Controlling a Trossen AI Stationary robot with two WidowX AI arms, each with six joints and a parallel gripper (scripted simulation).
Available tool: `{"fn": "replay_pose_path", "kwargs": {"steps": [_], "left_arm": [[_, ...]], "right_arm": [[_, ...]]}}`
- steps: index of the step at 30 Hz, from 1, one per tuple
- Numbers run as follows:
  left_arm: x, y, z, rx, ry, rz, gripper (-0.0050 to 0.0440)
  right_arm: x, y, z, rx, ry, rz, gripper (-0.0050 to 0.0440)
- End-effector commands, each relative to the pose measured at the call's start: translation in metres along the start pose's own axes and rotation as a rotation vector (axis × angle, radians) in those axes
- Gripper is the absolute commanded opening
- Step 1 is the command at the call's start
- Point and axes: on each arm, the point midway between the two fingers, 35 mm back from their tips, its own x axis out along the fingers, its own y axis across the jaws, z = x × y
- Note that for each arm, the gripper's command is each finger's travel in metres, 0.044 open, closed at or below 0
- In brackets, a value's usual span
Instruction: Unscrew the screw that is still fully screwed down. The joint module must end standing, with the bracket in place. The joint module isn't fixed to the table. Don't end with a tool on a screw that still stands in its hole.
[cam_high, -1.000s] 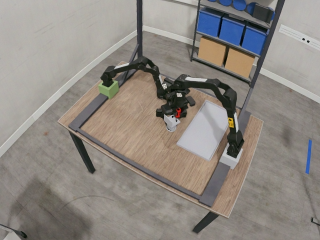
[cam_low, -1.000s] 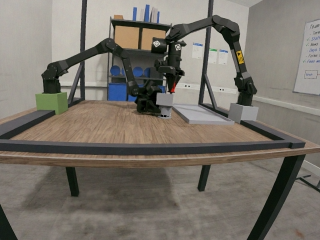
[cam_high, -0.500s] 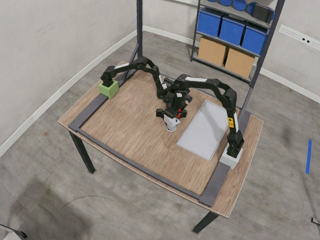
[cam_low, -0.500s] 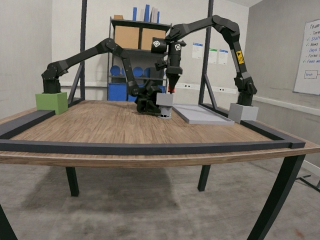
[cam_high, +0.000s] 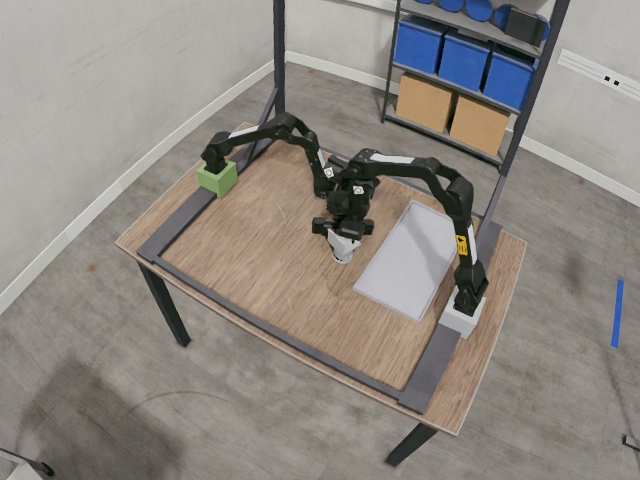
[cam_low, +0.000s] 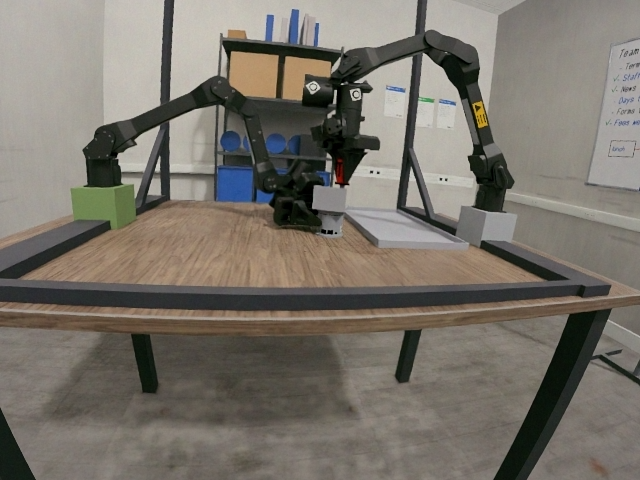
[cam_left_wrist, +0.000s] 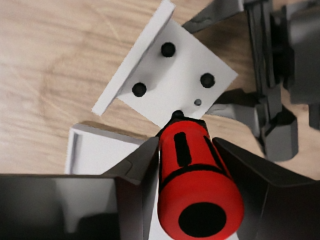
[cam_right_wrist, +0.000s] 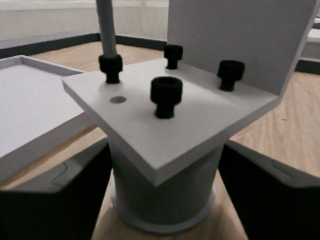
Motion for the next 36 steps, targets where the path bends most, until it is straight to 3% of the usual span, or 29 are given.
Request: {"fn": "replay_pose_path", "kwargs": {"steps": [1, 3, 36], "left_arm": [[-0.0049, -0.0005, 0.0049, -0.172, -0.016, -0.006, 0.0130], [-0.0049, -0.0005, 0.0049, -0.255, -0.016, -0.007, 0.0130], [-0.0086, -0.0003, 0.0036, -0.249, -0.024, -0.011, 0.0130]], "right_arm": [[0.0016, 0.0051, 0.0146, 0.035, -0.012, 0.000, 0.0245], [0.0016, 0.0051, 0.0146, 0.035, -0.012, 0.000, 0.0245], [0.0016, 0.0051, 0.0146, 0.035, -0.012, 0.000, 0.0245]]}}
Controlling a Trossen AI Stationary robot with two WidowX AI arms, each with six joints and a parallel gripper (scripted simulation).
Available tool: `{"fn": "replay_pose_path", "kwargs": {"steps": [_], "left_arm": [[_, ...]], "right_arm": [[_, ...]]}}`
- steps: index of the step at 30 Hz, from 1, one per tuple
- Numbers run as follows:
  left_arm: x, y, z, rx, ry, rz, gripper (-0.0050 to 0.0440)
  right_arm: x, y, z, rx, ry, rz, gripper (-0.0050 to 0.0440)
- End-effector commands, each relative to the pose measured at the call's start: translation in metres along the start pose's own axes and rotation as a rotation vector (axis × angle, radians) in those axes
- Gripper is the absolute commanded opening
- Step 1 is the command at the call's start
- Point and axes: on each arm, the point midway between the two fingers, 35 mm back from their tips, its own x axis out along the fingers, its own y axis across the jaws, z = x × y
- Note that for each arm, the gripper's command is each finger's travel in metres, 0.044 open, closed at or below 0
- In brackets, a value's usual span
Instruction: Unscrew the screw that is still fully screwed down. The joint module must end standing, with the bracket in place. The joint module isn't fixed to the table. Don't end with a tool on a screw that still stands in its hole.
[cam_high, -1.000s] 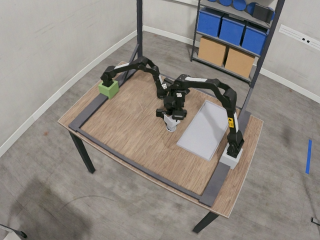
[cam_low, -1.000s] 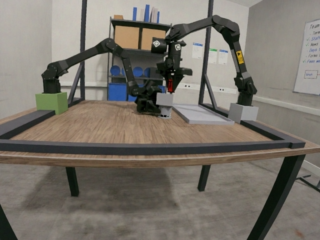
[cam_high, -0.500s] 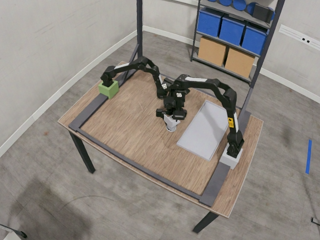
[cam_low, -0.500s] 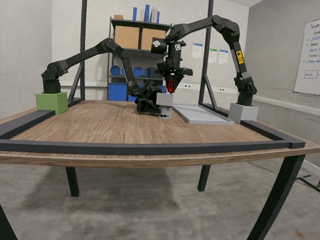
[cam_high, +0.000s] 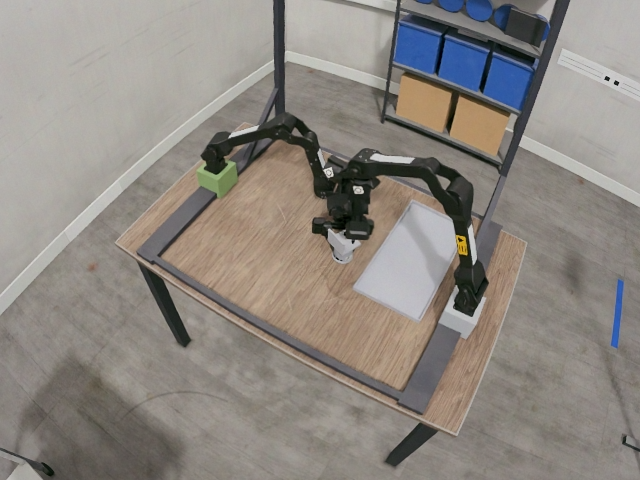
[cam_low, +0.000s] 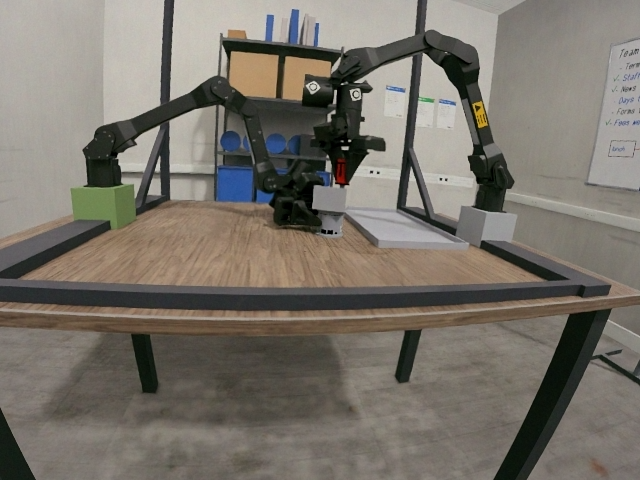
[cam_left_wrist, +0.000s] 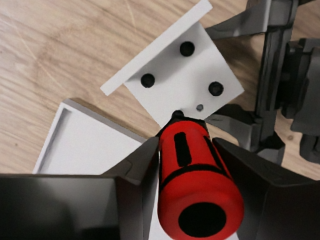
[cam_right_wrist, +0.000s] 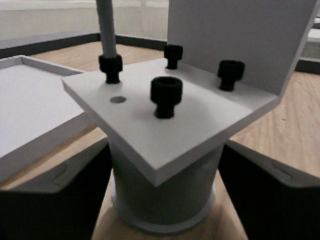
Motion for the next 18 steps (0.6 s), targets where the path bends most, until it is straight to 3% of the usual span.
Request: {"fn": "replay_pose_path", "kwargs": {"steps": [1, 18], "left_arm": [[-0.0086, -0.0013, 0.0033, -0.007, -0.023, -0.014, 0.0130], [-0.0045, 0.0005, 0.0025, -0.006, -0.007, -0.016, 0.0130]], "right_arm": [[0.0016, 0.0051, 0.0146, 0.035, -0.012, 0.000, 0.0245], [0.0016, 0.0051, 0.0146, 0.035, -0.012, 0.000, 0.0245]]}}
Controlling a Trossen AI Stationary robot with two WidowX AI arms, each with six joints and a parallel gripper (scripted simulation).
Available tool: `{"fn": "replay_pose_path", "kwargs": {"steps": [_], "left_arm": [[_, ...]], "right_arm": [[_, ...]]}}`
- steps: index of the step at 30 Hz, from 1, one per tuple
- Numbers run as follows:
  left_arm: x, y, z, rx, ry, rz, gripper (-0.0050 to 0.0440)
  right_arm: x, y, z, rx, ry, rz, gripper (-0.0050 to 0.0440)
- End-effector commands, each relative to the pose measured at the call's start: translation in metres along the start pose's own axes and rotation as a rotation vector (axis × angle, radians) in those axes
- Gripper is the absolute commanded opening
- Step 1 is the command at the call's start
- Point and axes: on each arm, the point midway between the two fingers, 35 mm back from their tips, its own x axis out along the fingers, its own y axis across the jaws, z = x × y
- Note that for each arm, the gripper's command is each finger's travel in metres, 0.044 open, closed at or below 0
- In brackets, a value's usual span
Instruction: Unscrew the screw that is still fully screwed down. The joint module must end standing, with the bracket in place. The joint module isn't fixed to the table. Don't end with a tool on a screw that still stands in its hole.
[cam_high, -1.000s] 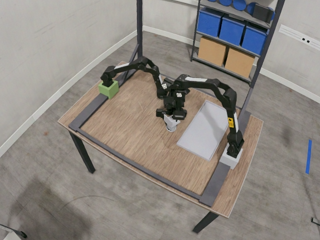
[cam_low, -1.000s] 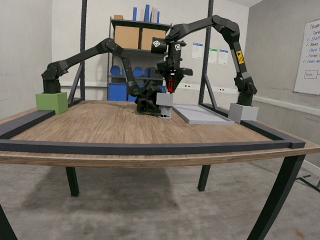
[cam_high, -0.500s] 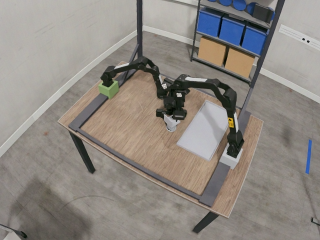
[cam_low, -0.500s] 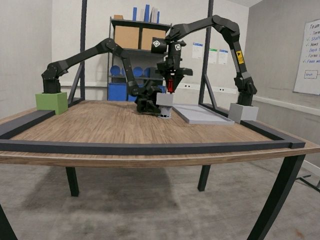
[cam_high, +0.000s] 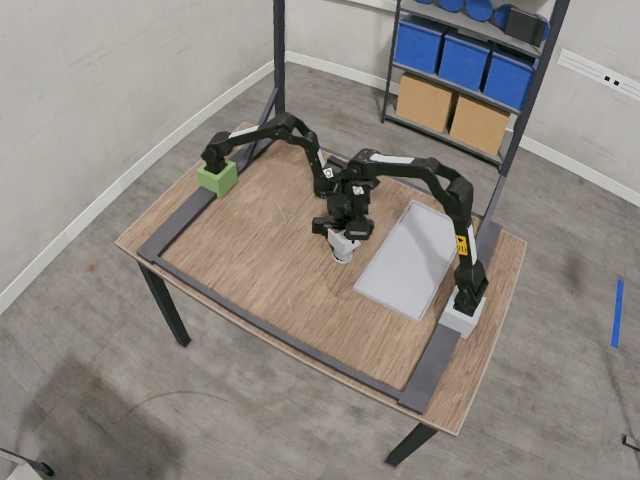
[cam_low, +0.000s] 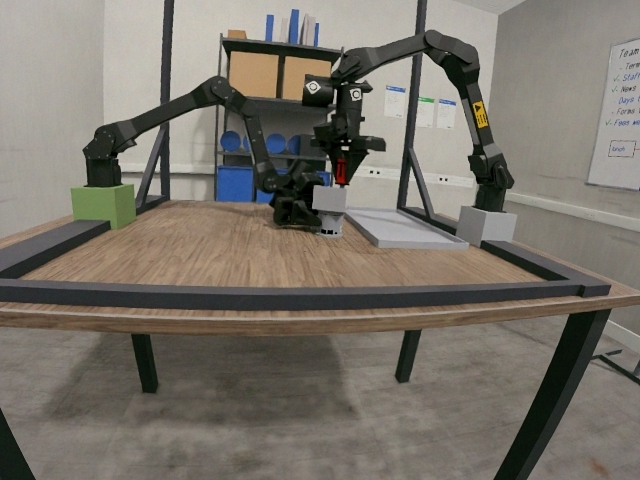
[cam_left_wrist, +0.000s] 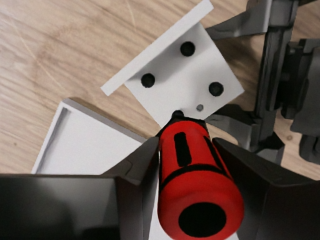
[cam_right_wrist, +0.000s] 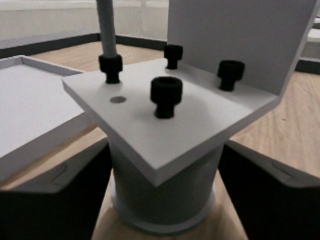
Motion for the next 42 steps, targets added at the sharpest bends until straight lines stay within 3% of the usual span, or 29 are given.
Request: {"fn": "replay_pose_path", "kwargs": {"steps": [1, 42], "left_arm": [[-0.0088, -0.0011, 0.0033, -0.002, -0.023, -0.017, 0.0130], [-0.0095, -0.0001, 0.0032, -0.001, -0.023, -0.022, 0.0130]], "right_arm": [[0.0016, 0.0051, 0.0146, 0.035, -0.012, 0.000, 0.0245], [0.0016, 0.0051, 0.0146, 0.035, -0.012, 0.000, 0.0245]]}}
